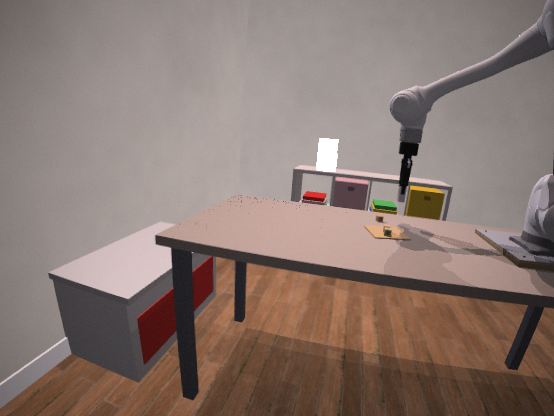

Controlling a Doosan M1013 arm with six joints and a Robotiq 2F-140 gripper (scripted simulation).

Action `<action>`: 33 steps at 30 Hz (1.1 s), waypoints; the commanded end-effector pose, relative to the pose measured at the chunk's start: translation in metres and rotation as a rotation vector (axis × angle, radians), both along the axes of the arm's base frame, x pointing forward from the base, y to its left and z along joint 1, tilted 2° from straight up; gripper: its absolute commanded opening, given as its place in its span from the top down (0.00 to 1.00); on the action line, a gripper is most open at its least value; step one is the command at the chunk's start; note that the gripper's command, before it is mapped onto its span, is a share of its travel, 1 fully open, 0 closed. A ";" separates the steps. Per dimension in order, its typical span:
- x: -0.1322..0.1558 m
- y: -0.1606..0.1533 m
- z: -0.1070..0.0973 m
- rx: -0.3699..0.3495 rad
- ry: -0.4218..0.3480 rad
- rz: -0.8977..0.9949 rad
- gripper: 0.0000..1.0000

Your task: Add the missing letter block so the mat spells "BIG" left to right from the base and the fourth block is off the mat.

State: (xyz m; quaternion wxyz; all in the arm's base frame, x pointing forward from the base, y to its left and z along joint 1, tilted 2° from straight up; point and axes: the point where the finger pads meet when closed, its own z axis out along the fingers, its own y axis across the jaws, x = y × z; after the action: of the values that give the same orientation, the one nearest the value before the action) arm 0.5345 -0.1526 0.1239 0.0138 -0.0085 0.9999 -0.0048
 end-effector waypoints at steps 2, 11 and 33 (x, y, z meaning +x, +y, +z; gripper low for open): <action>0.006 0.009 0.000 -0.006 0.002 -0.139 0.87; 0.018 0.030 0.001 0.002 -0.002 -0.451 0.87; 0.043 0.082 0.002 0.021 -0.013 -1.177 0.87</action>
State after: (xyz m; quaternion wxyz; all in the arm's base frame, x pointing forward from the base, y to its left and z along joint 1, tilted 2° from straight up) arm 0.5743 -0.0775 0.1259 0.0137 0.5037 0.8637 0.0030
